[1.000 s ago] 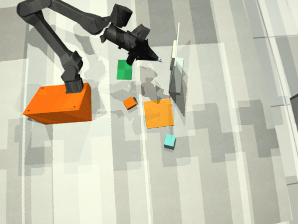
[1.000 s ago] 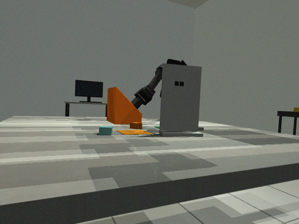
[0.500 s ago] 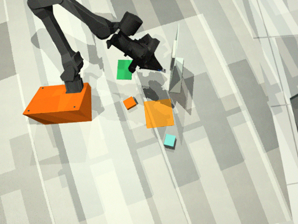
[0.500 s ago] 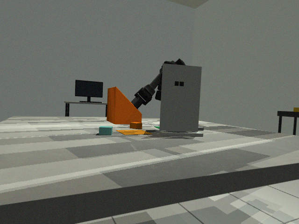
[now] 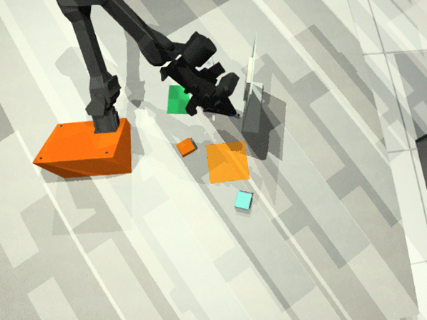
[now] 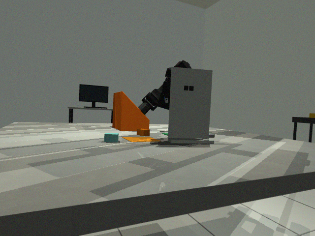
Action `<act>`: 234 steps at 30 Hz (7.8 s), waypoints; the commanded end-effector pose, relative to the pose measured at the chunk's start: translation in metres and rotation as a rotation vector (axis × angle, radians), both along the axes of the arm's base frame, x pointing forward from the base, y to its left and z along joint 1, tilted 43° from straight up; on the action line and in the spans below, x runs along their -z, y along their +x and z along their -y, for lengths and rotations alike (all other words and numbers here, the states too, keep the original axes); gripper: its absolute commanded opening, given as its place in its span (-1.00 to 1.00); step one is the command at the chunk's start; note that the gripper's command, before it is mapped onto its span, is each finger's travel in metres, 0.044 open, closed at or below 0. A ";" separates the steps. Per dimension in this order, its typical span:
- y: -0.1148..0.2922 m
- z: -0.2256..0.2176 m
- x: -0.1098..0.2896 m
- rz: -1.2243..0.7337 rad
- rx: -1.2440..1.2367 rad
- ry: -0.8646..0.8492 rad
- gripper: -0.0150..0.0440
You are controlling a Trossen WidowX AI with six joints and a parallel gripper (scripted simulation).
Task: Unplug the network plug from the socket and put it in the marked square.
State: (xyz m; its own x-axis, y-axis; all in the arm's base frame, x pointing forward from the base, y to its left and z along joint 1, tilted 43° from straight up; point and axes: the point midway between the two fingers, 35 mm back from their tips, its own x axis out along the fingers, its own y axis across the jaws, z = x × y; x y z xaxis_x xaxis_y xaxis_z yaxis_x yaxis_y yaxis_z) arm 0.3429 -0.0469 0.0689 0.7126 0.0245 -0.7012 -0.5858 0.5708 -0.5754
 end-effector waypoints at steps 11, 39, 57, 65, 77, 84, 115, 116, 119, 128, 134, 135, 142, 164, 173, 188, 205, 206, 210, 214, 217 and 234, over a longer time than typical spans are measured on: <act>0.005 0.008 0.035 -0.073 -0.088 0.072 -0.49; -0.003 0.023 0.105 -0.145 -0.230 0.279 -0.49; -0.007 0.019 0.133 -0.143 -0.262 0.352 -0.49; -0.007 0.011 0.143 -0.143 -0.262 0.351 -0.49; -0.007 -0.003 0.158 -0.143 -0.261 0.352 -0.49; -0.008 -0.011 0.166 -0.143 -0.261 0.353 -0.49; -0.007 -0.019 0.172 -0.142 -0.261 0.353 -0.49; -0.007 -0.019 0.172 -0.142 -0.261 0.353 -0.49; -0.007 -0.017 0.170 -0.137 -0.259 0.357 -0.49; -0.007 -0.017 0.170 -0.137 -0.259 0.357 0.04; -0.008 -0.016 0.169 -0.137 -0.259 0.357 0.04; -0.008 -0.016 0.169 -0.138 -0.259 0.357 0.04; -0.013 -0.011 0.162 -0.140 -0.260 0.355 0.04; -0.020 0.006 0.144 -0.144 -0.260 0.351 0.04; -0.020 0.016 0.134 -0.146 -0.260 0.349 0.04; -0.020 0.033 0.116 -0.147 -0.260 0.348 0.04; -0.024 0.050 0.093 -0.146 -0.260 0.348 0.04; -0.024 0.051 0.092 -0.145 -0.260 0.348 0.04; -0.025 0.051 0.093 -0.153 -0.256 0.348 0.04; -0.023 0.060 0.086 -0.153 -0.257 0.347 0.04; -0.022 0.068 0.079 -0.154 -0.257 0.346 0.04; -0.021 0.108 0.034 -0.151 -0.257 0.345 0.04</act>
